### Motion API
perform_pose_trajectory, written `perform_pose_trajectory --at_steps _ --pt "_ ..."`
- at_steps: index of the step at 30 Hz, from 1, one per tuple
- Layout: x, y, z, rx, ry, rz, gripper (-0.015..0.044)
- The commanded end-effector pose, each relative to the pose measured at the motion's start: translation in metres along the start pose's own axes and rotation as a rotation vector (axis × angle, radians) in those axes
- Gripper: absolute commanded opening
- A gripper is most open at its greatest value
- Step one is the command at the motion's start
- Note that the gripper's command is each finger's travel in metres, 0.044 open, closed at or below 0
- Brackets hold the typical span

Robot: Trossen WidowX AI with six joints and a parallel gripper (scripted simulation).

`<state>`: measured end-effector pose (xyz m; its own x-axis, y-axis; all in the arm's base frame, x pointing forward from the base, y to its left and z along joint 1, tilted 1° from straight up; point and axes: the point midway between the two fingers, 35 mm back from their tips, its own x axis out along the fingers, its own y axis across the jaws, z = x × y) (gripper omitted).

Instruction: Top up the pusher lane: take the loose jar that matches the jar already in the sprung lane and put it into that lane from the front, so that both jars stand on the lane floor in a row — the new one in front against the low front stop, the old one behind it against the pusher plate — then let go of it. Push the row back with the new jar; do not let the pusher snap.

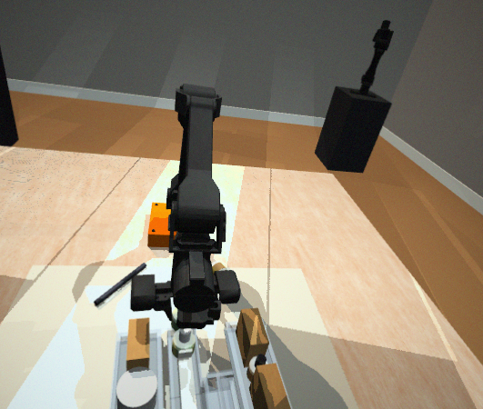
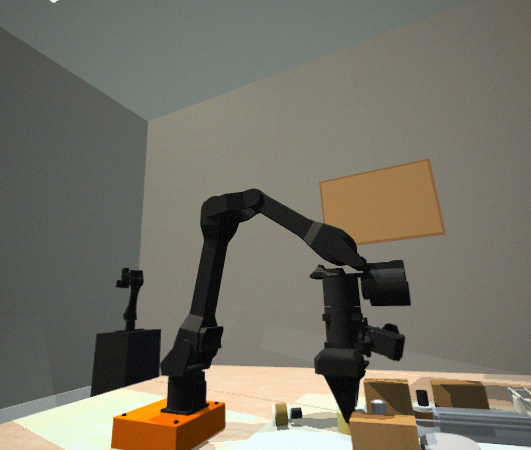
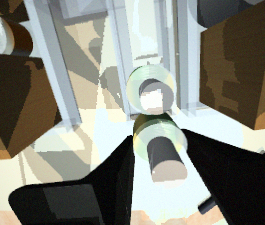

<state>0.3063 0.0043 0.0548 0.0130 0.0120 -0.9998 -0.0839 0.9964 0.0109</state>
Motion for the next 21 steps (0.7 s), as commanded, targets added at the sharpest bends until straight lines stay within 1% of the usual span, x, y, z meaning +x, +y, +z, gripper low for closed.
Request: perform_pose_trajectory --at_steps 1,21 --pt "-0.0048 0.0000 0.0112 0.003 -0.032 0.001 0.0000" --pt "-0.0068 0.0000 0.0209 0.003 -0.033 0.001 0.0000"
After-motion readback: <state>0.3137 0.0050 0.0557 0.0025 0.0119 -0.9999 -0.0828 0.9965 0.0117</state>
